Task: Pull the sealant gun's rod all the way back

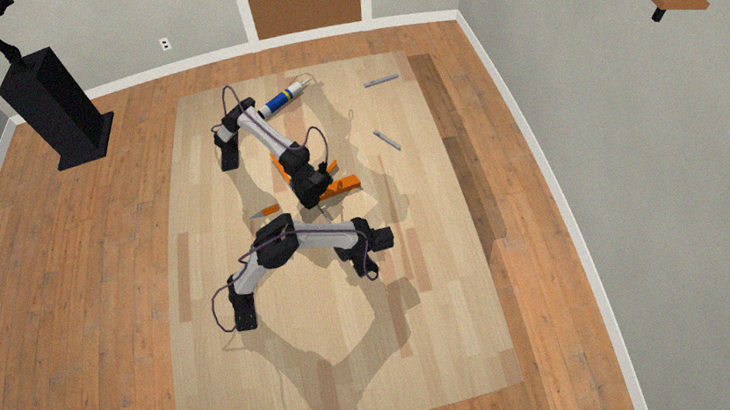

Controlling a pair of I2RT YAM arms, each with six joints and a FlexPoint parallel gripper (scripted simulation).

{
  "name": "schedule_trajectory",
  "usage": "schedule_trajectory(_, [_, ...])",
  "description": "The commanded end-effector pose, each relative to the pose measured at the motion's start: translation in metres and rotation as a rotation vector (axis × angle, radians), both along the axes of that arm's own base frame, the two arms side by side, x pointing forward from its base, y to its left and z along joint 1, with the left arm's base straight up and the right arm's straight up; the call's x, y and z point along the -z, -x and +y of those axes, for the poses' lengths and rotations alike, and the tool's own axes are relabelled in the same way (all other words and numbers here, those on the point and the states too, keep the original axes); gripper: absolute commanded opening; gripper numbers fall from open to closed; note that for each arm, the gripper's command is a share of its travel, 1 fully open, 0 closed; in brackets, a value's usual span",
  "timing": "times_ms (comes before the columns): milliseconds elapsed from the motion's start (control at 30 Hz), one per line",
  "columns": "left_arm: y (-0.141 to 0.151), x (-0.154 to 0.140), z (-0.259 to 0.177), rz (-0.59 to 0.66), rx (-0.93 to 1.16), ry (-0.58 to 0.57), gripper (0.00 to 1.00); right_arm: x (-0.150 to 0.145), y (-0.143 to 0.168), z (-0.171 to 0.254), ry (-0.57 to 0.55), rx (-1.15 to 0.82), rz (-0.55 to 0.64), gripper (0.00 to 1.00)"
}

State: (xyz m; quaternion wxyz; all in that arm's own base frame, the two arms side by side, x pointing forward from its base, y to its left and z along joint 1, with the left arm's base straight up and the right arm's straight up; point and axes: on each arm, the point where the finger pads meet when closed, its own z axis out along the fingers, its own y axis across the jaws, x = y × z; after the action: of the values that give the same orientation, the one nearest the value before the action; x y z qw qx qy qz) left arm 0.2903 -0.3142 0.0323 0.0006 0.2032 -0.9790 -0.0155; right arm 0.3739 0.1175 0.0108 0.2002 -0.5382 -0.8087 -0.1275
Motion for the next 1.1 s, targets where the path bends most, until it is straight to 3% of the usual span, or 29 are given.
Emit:
schedule_trajectory(0, [0.020,0.016,0.041,0.115,-0.012,-0.184,0.46,-0.005,-0.031,-0.033,0.091,0.032,-0.112,0.26])
schedule_trajectory(233, [0.027,0.016,0.054,0.151,-0.019,-0.244,0.46,0.005,-0.030,-0.041,0.114,0.022,-0.092,0.26])
schedule_trajectory(467, [0.025,0.010,0.045,0.123,-0.004,-0.190,0.46,0.000,-0.021,-0.043,-0.013,-0.008,0.008,0.26])
schedule_trajectory(667, [0.019,0.009,0.034,0.092,0.001,-0.140,0.46,0.000,-0.021,-0.043,-0.013,-0.008,0.009,0.26])
schedule_trajectory(900, [0.021,0.018,0.040,0.113,-0.002,-0.174,0.46,-0.004,-0.023,-0.043,-0.013,-0.008,-0.010,0.26])
schedule_trajectory(1067, [0.009,0.000,0.016,0.036,0.001,-0.052,0.46,-0.006,-0.013,-0.022,-0.052,-0.011,0.015,0.26])
